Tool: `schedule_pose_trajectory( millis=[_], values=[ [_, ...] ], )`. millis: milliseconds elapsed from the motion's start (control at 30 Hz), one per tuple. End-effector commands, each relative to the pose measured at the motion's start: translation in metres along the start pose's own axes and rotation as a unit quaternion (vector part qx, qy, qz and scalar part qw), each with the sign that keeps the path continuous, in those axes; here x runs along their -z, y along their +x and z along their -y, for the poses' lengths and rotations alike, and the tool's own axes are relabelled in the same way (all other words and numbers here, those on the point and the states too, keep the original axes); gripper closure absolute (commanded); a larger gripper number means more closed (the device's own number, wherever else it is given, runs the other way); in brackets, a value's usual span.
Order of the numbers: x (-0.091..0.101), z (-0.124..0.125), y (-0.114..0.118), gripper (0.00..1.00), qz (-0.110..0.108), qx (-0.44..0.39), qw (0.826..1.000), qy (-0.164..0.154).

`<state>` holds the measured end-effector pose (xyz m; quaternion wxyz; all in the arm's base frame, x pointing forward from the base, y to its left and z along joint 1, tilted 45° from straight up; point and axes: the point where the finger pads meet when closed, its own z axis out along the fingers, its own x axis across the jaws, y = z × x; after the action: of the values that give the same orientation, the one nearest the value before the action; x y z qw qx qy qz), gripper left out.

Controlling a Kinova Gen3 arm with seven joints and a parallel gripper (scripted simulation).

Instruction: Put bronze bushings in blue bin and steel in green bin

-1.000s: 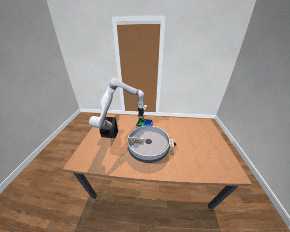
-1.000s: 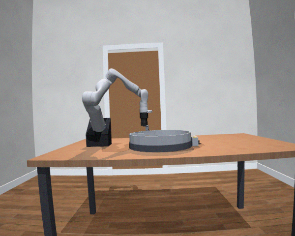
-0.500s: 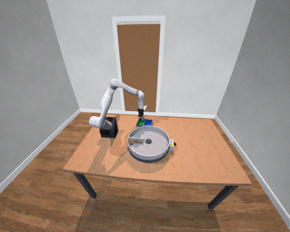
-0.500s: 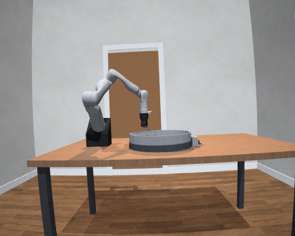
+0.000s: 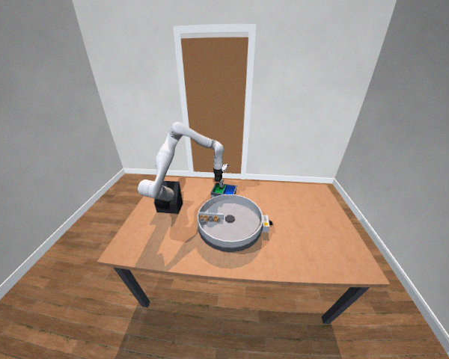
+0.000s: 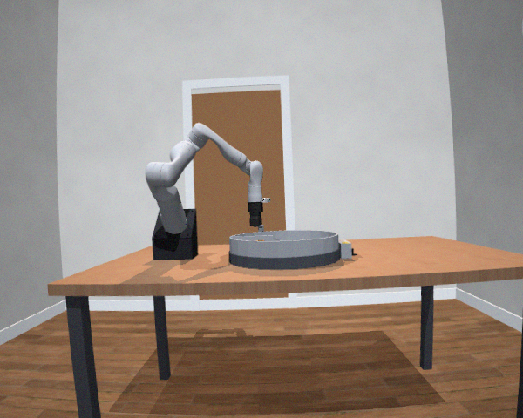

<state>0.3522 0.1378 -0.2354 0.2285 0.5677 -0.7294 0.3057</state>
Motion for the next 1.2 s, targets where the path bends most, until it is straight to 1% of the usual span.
schedule_pose_trajectory(
  millis=[0, 100, 267, 433, 800, 1167],
  values=[
    [-0.001, 0.0, -0.001, 1.0, 0.001, 0.0, 1.0, 0.0],
    [-0.005, 0.0, -0.001, 1.0, 0.001, 0.0, 1.0, 0.0],
    [-0.005, 0.0, -0.001, 1.0, 0.001, 0.0, 1.0, 0.0],
    [-0.011, 0.0, -0.001, 1.0, 0.001, 0.0, 1.0, 0.0],
    [-0.012, 0.0, -0.001, 1.0, 0.001, 0.0, 1.0, 0.0],
    [-0.022, 0.0, -0.001, 1.0, 0.001, 0.0, 1.0, 0.0]
  ],
)
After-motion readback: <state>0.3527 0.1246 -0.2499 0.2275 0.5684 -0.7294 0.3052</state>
